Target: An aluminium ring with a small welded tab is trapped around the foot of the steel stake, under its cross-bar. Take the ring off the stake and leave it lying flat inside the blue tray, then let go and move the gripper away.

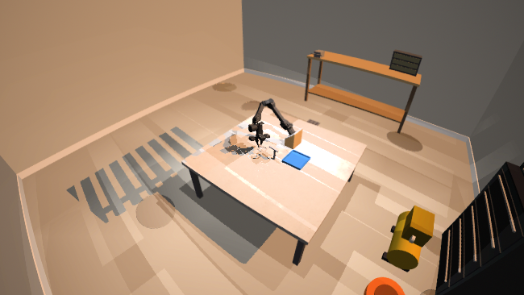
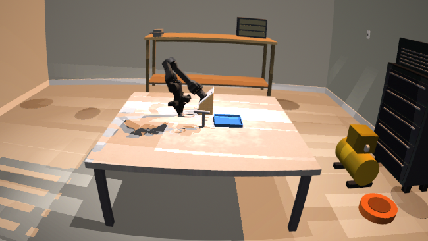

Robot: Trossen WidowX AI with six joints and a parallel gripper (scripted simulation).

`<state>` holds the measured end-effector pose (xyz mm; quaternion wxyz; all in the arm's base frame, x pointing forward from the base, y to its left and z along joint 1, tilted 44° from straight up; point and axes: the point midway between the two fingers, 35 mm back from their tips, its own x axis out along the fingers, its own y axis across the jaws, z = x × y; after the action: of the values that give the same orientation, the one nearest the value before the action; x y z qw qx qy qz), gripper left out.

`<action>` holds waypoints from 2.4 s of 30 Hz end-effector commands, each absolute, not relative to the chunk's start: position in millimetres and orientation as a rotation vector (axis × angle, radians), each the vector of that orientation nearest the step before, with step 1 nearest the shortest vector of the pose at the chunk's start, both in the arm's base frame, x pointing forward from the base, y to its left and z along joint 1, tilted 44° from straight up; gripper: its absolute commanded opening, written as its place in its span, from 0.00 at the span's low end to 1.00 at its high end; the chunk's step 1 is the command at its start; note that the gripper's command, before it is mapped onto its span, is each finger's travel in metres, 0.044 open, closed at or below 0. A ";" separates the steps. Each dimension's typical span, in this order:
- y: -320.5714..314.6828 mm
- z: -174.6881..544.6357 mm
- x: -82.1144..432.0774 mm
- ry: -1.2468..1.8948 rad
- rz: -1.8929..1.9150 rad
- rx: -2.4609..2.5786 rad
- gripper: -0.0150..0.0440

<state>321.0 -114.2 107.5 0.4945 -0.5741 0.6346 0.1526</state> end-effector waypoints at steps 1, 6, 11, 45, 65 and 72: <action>-88.6 96.0 329.7 1.483 0.366 -1.362 0.25; -35.4 72.4 336.1 1.403 0.443 -1.371 0.25; 25.4 45.0 330.6 1.326 0.543 -1.379 0.25; 62.3 -117.7 192.0 1.713 0.629 -1.512 0.25; 83.1 -100.2 197.2 1.714 0.628 -1.503 1.00; 134.1 -42.1 196.6 1.717 0.630 -1.504 1.00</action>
<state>198.2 121.1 -57.9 0.3751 -0.5897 0.6711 0.2474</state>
